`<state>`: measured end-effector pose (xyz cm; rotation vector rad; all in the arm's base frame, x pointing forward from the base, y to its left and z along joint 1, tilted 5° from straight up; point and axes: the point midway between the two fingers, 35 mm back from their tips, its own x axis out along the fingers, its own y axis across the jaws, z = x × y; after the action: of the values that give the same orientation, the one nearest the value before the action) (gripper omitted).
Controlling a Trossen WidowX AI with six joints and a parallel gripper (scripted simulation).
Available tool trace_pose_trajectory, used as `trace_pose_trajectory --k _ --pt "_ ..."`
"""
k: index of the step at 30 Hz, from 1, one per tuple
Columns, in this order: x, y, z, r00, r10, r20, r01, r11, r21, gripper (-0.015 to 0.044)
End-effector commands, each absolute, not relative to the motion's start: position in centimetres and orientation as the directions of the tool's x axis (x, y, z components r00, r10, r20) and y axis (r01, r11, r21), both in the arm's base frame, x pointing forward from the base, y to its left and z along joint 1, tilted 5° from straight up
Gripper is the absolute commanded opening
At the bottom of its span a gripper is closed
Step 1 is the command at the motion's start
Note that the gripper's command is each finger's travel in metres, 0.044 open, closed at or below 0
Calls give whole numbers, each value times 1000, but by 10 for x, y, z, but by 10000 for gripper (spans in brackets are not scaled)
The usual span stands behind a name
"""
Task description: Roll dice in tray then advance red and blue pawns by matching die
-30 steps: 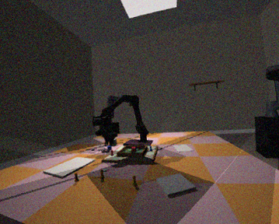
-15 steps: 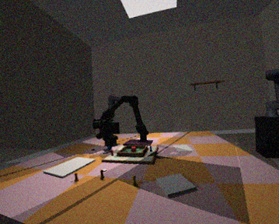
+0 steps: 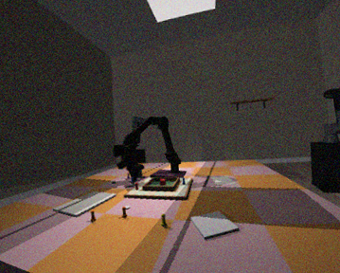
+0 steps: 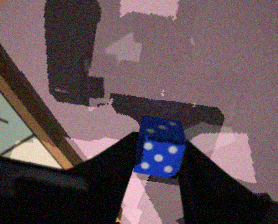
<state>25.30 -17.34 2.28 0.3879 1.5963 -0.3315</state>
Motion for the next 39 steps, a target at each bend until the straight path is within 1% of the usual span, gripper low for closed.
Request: trace_pose_trajectory --k 1,19,26,39 --pt "259 -178 40 -31 37 -999 443 896 19 0" --pt "256 -182 138 -32 37 -999 443 896 19 0" --pt "264 -173 137 -28 36 -999 415 910 21 0" --pt "304 -112 127 -19 41 -999 216 976 36 0"
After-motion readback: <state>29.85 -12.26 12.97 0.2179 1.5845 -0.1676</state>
